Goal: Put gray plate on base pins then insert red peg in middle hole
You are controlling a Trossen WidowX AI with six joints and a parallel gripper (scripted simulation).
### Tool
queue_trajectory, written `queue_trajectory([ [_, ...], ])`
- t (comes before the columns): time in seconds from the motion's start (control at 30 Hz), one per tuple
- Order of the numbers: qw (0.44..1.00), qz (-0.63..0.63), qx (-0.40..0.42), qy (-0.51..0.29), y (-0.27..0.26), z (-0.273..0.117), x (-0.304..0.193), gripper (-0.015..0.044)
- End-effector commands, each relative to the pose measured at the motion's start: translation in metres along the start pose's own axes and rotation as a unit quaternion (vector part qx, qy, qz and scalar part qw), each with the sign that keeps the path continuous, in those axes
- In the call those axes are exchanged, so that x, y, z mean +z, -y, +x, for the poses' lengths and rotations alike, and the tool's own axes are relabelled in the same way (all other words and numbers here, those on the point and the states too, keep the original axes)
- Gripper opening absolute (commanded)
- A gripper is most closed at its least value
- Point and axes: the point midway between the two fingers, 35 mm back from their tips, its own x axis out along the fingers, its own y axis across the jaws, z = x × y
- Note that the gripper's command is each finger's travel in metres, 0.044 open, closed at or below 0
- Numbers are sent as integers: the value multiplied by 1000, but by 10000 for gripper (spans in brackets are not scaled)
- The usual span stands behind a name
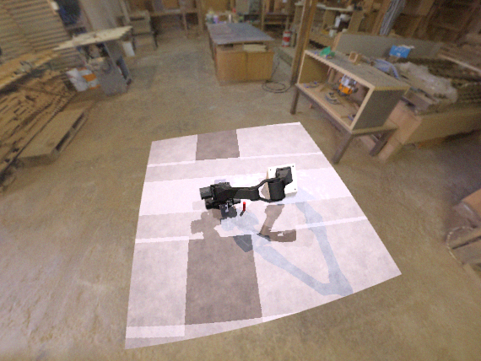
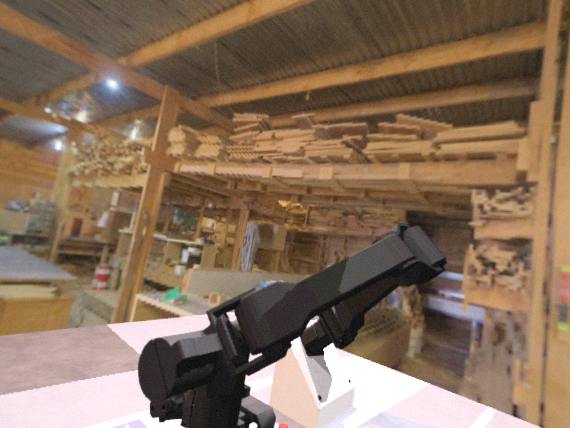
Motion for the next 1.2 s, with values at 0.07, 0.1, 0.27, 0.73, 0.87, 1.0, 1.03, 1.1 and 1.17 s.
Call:
queue_trajectory([
  [0.07,1000,2,-1,-2,0,0,0,32],
  [0.1,1000,2,-1,-2,0,0,0,25],
  [0.27,1000,2,-1,-2,0,0,0,0],
  [0.73,1000,2,0,2,-4,-31,2,0],
  [0.87,1000,2,0,3,-4,-44,3,0],
  [1.0,1000,2,0,4,-4,-56,3,0],
  [1.03,1000,2,0,4,-4,-59,4,0],
  [1.1,1000,2,0,4,-4,-66,4,0],
  [1.17,1000,2,0,4,-3,-72,4,0],
])
